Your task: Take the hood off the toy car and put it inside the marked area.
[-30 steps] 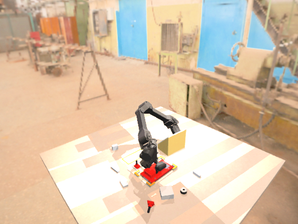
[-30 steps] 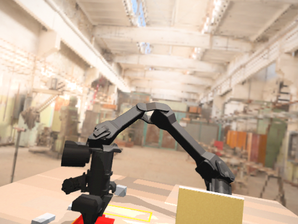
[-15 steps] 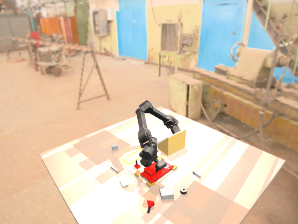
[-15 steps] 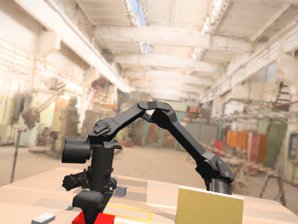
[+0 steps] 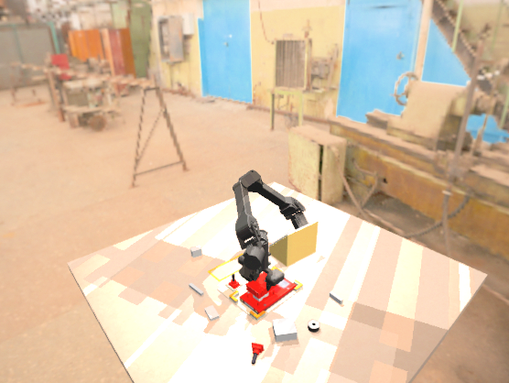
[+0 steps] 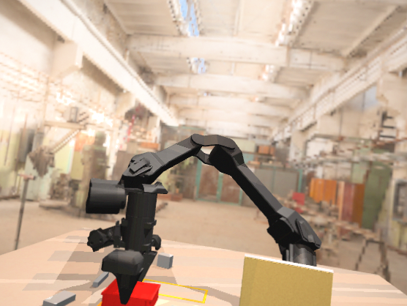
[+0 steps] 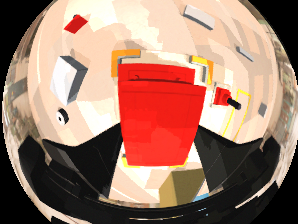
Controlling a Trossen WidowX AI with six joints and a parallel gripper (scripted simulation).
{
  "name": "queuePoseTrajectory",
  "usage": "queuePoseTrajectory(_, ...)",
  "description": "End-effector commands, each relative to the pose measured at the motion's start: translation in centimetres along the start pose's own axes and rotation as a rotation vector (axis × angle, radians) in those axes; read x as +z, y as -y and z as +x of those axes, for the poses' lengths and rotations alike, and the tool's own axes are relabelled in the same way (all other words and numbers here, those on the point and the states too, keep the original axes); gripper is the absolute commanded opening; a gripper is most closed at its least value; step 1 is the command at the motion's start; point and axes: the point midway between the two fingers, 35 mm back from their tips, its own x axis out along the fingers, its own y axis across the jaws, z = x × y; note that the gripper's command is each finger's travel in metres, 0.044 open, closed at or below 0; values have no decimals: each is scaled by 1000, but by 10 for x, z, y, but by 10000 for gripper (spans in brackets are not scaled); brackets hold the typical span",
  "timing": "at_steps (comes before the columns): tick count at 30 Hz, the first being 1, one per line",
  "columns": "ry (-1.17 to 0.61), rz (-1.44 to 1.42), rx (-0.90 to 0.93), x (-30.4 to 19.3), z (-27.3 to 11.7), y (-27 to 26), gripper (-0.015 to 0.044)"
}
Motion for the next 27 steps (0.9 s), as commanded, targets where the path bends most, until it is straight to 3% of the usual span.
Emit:
queuePoseTrajectory(1, 16, 11, 11, 4, -24, -2, 0)
queuePoseTrajectory(7, 14, 0, 6, 2, -28, 2, 0)
queuePoseTrajectory(27, 19, 13, 47, 0, -35, 111, 0)
